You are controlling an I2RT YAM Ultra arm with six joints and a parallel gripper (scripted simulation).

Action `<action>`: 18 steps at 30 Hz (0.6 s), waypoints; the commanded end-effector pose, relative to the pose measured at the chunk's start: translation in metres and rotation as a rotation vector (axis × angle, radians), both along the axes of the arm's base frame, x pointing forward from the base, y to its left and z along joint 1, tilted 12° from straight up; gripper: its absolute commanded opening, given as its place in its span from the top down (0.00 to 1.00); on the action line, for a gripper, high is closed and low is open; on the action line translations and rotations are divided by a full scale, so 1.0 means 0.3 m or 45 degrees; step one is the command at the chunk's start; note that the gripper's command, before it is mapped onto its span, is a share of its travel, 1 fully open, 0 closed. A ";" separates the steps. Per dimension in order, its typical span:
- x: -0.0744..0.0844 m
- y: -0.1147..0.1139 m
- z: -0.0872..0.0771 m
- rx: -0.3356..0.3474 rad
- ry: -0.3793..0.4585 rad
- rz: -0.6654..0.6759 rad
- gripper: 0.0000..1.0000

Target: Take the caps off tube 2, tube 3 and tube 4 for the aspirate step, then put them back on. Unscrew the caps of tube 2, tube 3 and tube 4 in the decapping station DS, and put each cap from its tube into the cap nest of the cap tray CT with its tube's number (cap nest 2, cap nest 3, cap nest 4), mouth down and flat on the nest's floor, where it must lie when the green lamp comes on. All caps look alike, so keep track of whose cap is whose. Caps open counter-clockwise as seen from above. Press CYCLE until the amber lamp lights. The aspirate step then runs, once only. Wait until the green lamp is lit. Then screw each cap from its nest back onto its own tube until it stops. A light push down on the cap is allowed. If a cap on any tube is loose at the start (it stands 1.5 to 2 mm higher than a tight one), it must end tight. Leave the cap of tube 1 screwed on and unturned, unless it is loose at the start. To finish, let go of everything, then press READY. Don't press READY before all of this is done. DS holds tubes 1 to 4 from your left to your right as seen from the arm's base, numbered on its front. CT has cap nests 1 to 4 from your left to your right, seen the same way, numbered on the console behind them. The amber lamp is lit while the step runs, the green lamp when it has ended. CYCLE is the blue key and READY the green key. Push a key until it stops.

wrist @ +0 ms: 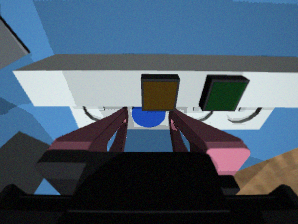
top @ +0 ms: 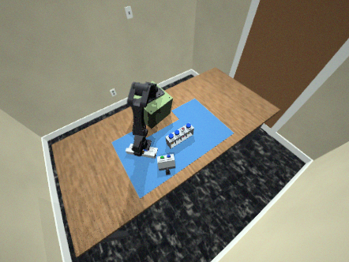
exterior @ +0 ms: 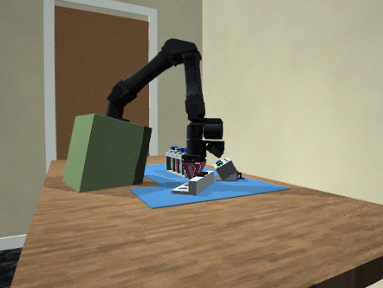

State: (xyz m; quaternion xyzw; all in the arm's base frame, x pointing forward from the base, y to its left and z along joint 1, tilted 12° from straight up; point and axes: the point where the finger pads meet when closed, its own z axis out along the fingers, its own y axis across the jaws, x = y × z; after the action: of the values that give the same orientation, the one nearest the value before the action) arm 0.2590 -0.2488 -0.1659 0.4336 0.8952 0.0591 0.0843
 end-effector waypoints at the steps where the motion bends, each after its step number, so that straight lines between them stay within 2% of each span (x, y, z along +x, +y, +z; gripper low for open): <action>1: 0.008 -0.018 0.015 -0.020 -0.018 -0.006 0.53; 11: 0.008 -0.018 0.015 -0.020 -0.018 -0.006 0.53; 14: 0.004 -0.019 0.031 -0.020 -0.018 -0.006 0.53; 18: -0.010 -0.020 0.097 -0.020 -0.018 -0.006 0.53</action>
State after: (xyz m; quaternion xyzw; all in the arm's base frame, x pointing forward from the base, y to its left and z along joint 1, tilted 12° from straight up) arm 0.2548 -0.2462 -0.1552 0.4329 0.8957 0.0605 0.0820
